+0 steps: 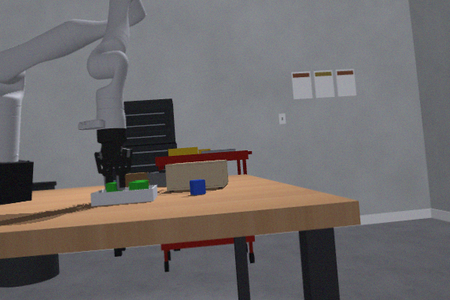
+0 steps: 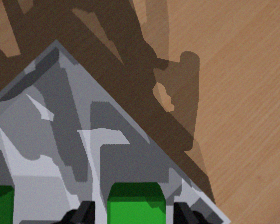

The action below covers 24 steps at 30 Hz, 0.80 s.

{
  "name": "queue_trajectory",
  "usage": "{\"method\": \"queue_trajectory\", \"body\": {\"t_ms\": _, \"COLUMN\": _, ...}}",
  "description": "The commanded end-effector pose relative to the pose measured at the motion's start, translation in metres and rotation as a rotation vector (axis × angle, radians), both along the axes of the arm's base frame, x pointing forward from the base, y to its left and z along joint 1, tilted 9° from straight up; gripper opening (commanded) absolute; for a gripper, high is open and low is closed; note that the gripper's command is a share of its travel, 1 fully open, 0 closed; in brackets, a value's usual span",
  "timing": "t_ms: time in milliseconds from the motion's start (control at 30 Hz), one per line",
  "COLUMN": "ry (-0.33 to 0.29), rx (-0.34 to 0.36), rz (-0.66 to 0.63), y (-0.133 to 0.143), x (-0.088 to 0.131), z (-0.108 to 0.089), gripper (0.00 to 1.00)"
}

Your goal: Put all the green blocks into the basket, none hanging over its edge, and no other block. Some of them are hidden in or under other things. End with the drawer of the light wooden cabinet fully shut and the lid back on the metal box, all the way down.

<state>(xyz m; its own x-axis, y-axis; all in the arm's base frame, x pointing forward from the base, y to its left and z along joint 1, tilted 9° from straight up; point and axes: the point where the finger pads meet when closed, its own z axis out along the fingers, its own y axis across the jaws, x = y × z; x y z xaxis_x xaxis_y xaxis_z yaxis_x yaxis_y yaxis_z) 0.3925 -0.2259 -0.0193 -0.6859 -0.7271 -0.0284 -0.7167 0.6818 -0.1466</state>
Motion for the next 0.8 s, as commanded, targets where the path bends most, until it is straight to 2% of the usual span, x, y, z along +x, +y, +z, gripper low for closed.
{"method": "queue_trajectory", "body": {"t_ms": 0, "ry": -0.001, "rx": 0.0, "rz": 0.0, "y": 0.0, "x": -0.001, "z": 0.008, "gripper": 0.54}}
{"method": "queue_trajectory", "body": {"t_ms": 167, "ry": -0.001, "rx": 0.0, "rz": 0.0, "y": 0.001, "x": -0.002, "z": 0.019, "gripper": 0.54}}
{"method": "queue_trajectory", "body": {"t_ms": 600, "ry": -0.001, "rx": 0.0, "rz": 0.0, "y": 0.006, "x": -0.009, "z": 0.077, "gripper": 0.54}}
{"method": "queue_trajectory", "body": {"t_ms": 667, "ry": -0.001, "rx": 0.0, "rz": 0.0, "y": 0.006, "x": -0.009, "z": 0.077, "gripper": 0.54}}
{"method": "queue_trajectory", "body": {"t_ms": 767, "ry": -0.001, "rx": 0.0, "rz": 0.0, "y": 0.007, "x": -0.011, "z": 0.091, "gripper": 0.54}}
